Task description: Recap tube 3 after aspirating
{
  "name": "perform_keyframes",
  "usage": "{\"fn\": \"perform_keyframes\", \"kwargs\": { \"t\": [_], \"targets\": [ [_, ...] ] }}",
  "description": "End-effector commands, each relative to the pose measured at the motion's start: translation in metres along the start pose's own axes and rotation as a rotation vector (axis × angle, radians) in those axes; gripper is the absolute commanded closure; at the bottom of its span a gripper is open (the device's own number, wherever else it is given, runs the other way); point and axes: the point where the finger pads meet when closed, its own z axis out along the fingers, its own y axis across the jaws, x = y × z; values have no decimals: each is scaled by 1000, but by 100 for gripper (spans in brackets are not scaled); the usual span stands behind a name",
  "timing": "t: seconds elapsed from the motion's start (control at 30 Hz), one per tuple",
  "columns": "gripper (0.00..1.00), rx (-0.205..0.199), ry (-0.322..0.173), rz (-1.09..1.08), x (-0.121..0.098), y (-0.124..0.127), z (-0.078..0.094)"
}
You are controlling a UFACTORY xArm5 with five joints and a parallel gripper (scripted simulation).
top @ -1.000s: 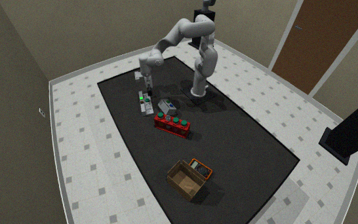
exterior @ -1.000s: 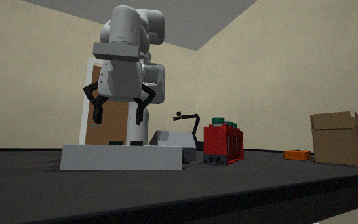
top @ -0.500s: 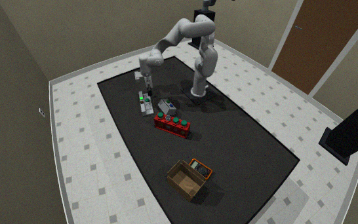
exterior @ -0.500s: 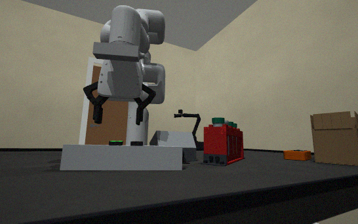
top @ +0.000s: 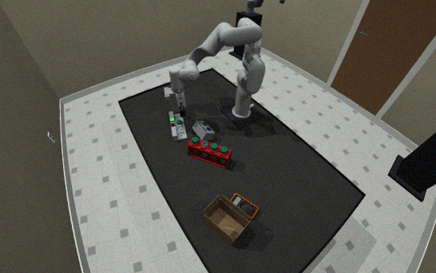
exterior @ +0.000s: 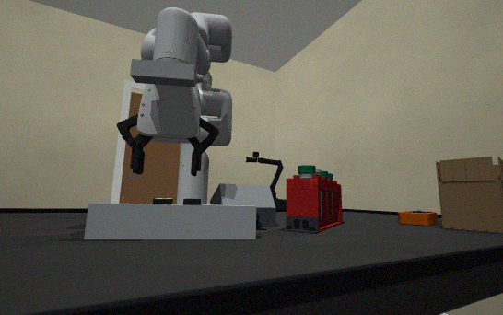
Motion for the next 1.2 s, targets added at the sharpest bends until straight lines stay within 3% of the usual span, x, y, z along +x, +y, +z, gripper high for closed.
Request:
{"fn": "perform_keyframes", "kwargs": {
  "t": [0.0, 0.3, 0.6, 1.0, 1.07, 1.17],
  "targets": [
    [54, 0, 4, 0, 4, -1, -9],
    [54, 0, 4, 0, 28, -6, -73],
    [54, 0, 4, 0, 28, -6, -73],
    [54, 0, 4, 0, 28, -6, -13],
    [54, 0, 4, 0, 28, -6, -13],
    [54, 0, 4, 0, 28, -6, 2]
  ]
}}
